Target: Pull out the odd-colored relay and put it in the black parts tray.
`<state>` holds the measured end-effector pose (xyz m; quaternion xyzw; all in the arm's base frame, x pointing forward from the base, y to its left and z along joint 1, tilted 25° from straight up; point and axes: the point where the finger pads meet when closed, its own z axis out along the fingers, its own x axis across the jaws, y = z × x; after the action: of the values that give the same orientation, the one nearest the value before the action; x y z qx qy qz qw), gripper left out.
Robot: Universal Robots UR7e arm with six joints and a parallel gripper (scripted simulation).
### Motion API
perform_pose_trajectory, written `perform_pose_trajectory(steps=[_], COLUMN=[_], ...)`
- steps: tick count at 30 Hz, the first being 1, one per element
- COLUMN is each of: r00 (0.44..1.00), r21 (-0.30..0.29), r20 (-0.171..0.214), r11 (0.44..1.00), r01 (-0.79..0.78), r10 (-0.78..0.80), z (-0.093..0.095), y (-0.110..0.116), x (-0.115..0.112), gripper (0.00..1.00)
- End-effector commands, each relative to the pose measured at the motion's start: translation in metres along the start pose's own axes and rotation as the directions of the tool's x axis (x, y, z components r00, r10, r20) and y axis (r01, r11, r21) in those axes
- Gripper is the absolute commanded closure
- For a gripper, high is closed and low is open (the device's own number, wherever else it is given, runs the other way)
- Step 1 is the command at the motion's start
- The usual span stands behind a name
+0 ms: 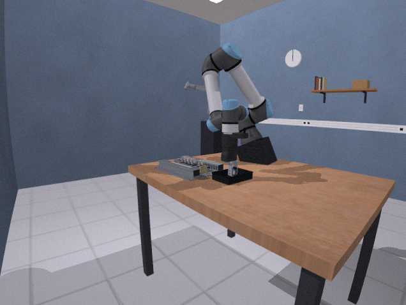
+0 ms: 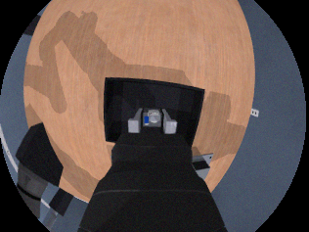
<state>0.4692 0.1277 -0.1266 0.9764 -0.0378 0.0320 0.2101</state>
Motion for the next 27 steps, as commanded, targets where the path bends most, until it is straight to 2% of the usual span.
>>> perform_pose_trajectory(steps=[1,9,10,27], r00=[1.0,1.0,1.0,1.0], r21=[-0.002,-0.002,-0.002,-0.002], r20=[0.004,0.004,0.004,0.004], r11=[1.0,1.0,1.0,1.0], r01=[0.0,0.0,0.0,0.0], r10=[0.0,0.0,0.0,0.0], z=[0.0016,0.0016,0.0016,0.0016], y=[0.0013,0.0013,0.0013,0.0013], x=[-0.002,-0.002,-0.002,-0.002], gripper=[1.0,1.0,0.02,0.02])
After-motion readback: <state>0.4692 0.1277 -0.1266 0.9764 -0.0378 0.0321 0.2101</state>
